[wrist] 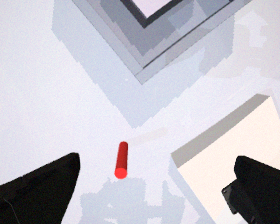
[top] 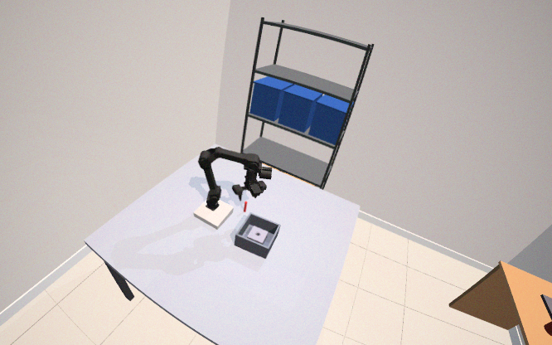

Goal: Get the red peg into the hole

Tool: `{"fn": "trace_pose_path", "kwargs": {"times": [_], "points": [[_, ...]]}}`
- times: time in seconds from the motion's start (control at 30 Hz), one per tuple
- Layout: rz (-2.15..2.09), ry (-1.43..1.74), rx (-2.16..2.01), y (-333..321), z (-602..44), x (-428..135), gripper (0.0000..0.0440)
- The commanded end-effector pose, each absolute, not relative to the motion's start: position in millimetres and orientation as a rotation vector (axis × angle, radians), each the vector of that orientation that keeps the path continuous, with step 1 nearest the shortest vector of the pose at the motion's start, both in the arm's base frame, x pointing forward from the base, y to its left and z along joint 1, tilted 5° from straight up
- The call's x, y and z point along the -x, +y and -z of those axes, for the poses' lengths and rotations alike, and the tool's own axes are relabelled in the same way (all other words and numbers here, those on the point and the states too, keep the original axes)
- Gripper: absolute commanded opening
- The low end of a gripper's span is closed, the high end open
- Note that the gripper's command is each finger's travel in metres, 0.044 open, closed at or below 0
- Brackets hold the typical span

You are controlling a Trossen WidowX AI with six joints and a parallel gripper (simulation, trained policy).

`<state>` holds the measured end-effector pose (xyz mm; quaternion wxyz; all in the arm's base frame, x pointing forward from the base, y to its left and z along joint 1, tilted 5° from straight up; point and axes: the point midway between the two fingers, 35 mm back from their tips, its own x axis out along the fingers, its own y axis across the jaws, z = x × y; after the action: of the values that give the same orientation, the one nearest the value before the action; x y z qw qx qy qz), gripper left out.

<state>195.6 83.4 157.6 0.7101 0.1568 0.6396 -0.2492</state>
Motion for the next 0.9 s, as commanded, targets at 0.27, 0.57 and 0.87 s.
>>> {"fn": "trace_pose_path", "kwargs": {"times": [0.27,0.57,0.87], "points": [[0.693,1.498,-0.401,116,-118,-165,0.044],[0.699,1.491,-0.415,129,-82,-165,0.044],[0.671,1.468,-0.44,135,-39,-170,0.044]]}}
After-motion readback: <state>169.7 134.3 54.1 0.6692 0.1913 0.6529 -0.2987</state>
